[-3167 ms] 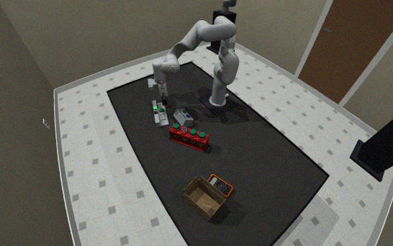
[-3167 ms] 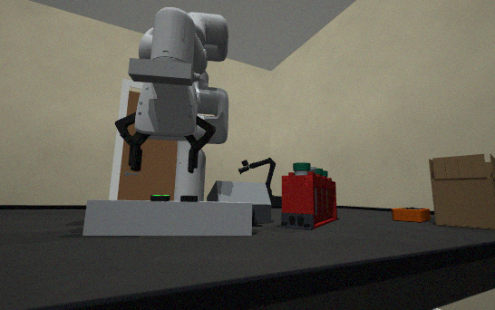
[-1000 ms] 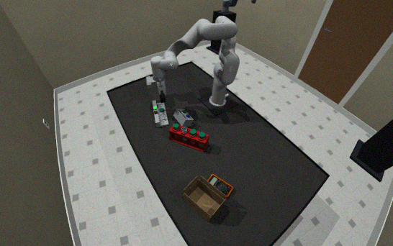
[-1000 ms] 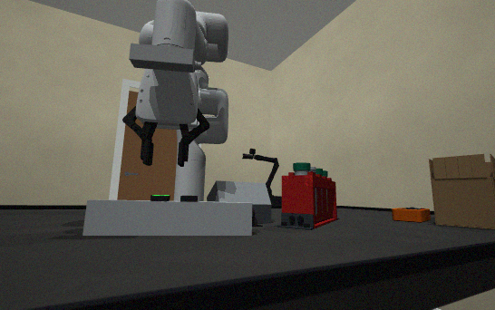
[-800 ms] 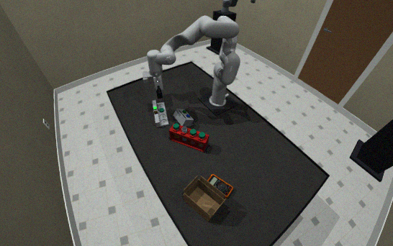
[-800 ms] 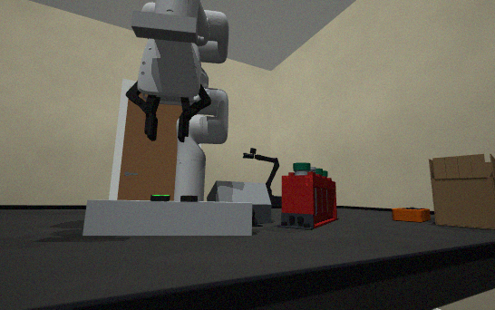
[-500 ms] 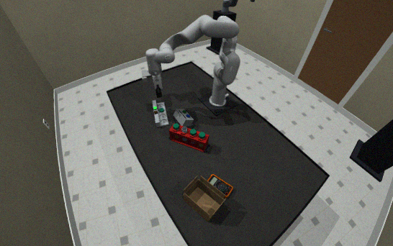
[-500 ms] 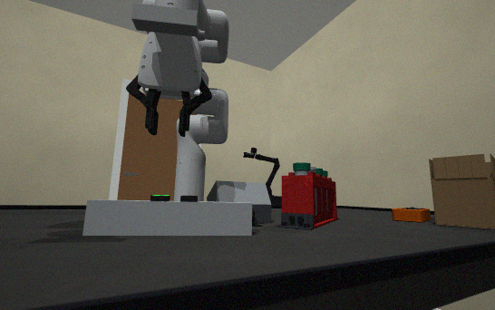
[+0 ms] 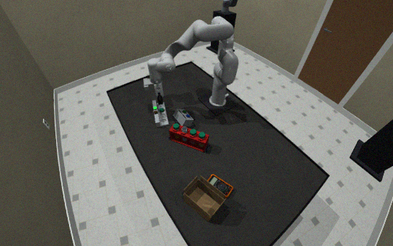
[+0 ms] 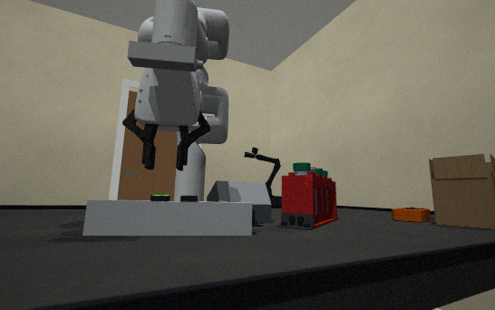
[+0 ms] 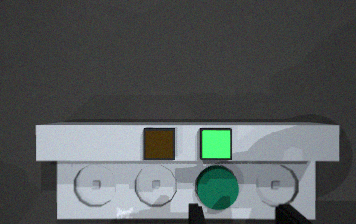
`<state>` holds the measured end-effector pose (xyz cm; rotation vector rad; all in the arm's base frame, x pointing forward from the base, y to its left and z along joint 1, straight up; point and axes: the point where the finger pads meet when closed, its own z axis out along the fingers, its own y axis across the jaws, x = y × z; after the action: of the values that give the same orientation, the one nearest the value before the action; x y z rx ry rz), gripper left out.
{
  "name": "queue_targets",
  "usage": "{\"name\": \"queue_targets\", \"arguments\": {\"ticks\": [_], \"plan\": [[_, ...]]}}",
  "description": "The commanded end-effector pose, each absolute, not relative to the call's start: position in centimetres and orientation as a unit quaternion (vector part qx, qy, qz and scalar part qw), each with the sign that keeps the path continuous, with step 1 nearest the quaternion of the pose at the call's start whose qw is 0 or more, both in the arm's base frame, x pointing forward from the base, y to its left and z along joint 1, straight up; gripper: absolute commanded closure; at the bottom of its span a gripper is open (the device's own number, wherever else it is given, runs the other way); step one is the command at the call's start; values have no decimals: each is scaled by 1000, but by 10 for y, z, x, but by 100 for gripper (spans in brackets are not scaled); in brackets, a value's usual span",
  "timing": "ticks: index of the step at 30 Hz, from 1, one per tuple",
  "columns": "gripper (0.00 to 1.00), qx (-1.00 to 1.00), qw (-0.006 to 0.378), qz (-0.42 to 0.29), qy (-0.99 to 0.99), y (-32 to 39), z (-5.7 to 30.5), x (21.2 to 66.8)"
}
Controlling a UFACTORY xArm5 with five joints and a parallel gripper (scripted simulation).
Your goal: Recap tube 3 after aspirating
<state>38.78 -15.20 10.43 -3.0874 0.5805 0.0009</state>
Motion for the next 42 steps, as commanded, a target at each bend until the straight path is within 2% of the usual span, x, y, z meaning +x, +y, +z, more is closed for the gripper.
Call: {"name": "queue_targets", "arguments": {"ticks": [1, 11, 42], "plan": [[54, -983, 0, -2, 185, -153, 86, 390], [54, -983, 0, -2, 185, -153, 36, 391], [54, -983, 0, -2, 185, -153, 26, 390]]}}
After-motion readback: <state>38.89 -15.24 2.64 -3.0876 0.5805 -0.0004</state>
